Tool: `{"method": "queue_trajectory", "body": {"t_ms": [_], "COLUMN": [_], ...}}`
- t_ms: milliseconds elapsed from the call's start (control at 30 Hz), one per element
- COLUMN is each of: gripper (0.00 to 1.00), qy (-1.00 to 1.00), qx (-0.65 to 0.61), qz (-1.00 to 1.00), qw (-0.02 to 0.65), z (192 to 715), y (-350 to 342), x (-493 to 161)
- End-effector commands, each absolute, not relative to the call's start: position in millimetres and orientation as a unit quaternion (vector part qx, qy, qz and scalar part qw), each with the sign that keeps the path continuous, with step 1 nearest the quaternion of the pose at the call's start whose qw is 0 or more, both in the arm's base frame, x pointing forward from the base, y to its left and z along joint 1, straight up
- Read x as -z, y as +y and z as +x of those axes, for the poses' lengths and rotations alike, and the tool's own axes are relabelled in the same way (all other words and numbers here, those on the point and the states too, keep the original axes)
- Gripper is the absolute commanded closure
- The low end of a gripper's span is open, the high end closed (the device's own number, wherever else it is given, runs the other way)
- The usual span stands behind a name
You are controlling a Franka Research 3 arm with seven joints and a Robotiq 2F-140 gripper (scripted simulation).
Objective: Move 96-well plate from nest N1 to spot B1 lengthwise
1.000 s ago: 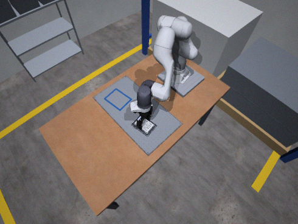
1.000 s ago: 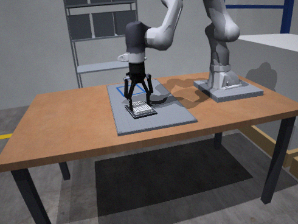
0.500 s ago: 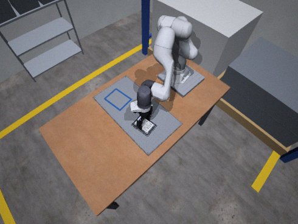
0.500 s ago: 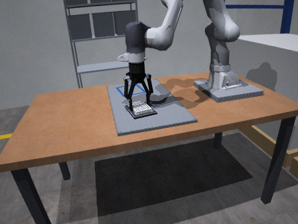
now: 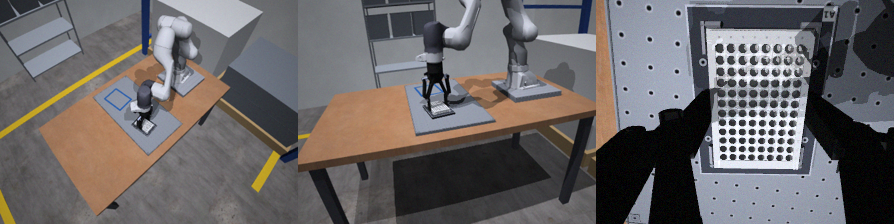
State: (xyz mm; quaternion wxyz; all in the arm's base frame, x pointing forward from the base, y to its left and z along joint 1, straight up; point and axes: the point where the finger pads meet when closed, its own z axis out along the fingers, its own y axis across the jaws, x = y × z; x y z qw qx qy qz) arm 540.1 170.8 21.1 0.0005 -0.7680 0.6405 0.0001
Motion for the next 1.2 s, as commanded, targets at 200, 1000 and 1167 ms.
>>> {"method": "queue_trajectory", "body": {"t_ms": [200,1000,1167], "gripper": [0.4,0.4,0.4], "qy": [0.642,0.642,0.642], "qx": [0.0,0.0,0.0], "qz": [-0.766,-0.766,-0.766], "qw": [0.0,0.0,0.0], "z": [540,540,540], "y": [170,170,170], "x": [-20,-46,-55]}}
